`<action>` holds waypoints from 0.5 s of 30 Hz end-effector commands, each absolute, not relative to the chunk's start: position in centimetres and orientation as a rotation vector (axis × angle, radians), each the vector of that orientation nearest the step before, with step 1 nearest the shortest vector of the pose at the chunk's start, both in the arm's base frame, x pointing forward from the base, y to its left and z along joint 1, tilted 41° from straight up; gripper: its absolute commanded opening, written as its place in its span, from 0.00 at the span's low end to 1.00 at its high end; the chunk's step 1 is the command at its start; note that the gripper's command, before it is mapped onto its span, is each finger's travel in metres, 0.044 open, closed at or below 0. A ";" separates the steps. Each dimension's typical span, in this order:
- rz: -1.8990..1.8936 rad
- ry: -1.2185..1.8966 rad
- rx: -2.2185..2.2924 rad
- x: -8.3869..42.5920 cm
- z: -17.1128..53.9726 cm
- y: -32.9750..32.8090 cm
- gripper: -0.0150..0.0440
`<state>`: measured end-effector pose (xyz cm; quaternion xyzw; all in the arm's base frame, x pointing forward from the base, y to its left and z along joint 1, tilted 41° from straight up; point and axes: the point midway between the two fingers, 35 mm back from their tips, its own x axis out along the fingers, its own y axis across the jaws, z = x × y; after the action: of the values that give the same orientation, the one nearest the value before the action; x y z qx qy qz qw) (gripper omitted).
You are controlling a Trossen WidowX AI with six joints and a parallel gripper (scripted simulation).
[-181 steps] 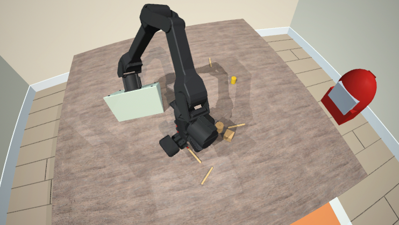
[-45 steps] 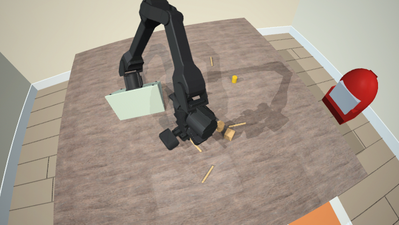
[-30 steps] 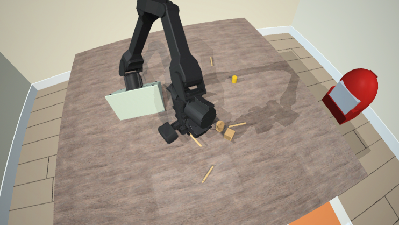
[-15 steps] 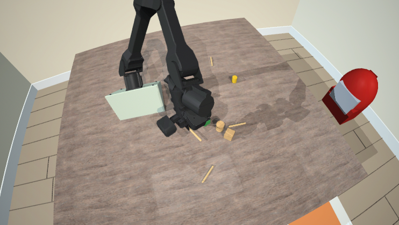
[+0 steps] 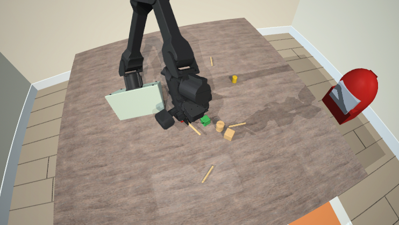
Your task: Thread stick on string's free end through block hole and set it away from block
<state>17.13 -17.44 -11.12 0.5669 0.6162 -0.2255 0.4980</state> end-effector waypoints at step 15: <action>-0.595 1.423 1.335 17.0 -8.6 -17.1 0.25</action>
<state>17.00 -17.01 -9.15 0.5608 0.5993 -0.2425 0.5172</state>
